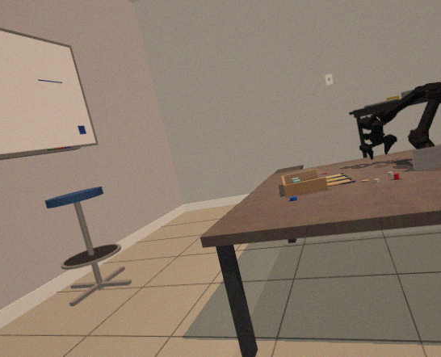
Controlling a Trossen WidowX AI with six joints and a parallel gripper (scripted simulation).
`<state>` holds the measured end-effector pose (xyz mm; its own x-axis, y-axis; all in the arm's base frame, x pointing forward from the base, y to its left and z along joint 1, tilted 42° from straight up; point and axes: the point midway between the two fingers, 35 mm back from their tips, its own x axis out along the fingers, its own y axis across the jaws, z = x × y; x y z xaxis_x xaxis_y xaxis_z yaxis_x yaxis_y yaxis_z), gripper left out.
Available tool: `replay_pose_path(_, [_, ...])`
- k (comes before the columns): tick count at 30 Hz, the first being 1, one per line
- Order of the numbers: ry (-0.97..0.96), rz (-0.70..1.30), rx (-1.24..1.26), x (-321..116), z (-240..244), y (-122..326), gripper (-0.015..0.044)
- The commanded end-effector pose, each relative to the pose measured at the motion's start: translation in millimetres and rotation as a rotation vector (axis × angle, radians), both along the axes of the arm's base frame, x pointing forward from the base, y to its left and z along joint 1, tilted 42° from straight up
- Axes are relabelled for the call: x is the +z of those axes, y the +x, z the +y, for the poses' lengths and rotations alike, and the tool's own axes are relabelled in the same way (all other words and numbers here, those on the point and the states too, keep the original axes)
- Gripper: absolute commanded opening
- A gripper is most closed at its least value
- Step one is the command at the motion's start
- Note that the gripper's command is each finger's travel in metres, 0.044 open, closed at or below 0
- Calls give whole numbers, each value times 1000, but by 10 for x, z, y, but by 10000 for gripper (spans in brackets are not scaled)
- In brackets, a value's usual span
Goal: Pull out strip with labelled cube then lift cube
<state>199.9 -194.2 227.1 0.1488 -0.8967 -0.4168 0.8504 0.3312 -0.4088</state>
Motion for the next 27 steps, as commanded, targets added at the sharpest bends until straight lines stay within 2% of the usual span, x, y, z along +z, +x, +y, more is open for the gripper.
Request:
replay_pose_path(1, [-11,63,204,-148,386,437,400])
replay_pose_path(6, [-37,129,467,-337,1044,902,400])
replay_pose_path(11, [-69,175,713,-509,1802,1153,400])
replay_pose_path(16, [-121,230,952,-726,2585,1206,400])
replay_pose_path(21, [-189,281,1179,-956,3329,1063,400])
replay_pose_path(27, [-198,287,1208,-987,3422,1031,400])
